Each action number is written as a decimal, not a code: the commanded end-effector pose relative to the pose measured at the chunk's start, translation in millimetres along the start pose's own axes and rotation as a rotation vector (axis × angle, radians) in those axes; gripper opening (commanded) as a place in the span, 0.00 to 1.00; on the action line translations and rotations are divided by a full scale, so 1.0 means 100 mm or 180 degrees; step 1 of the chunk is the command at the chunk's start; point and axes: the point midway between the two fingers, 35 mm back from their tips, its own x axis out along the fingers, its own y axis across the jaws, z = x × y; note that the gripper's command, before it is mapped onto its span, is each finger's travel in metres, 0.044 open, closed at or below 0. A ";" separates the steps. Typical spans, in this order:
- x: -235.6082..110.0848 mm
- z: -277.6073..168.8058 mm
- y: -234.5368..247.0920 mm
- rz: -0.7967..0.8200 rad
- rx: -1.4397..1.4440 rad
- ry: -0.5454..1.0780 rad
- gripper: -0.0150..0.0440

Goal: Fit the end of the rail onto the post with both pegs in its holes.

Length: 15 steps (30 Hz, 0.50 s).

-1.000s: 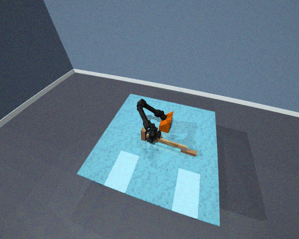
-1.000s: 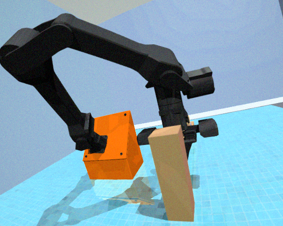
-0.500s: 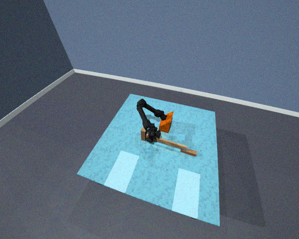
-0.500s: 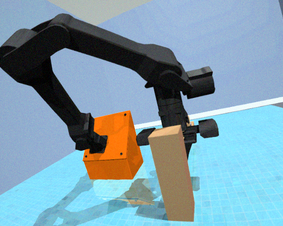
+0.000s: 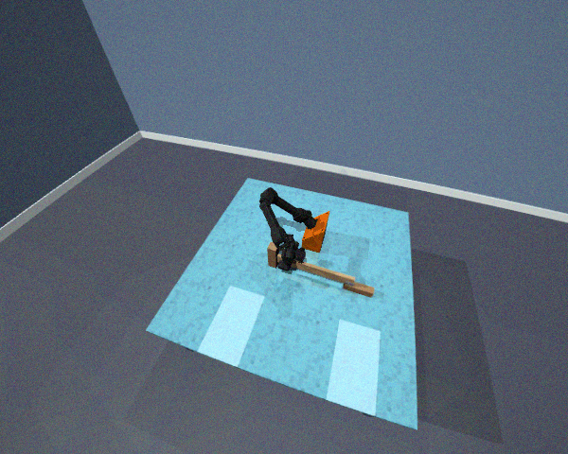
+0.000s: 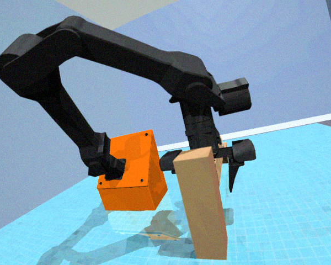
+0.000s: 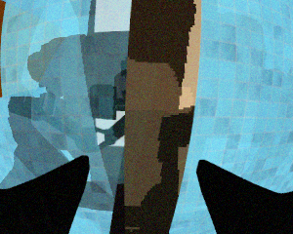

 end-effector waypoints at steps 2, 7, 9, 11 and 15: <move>0.00 0.00 0.00 -0.0002 0.0001 0.0002 1.00; -0.07 0.07 -0.01 -0.0006 -0.0002 -0.0006 1.00; -0.23 0.24 0.00 -0.0013 -0.0008 -0.0012 1.00; -0.30 0.30 0.00 -0.0015 -0.0009 -0.0009 1.00; -0.30 0.30 0.00 -0.0015 -0.0009 -0.0009 1.00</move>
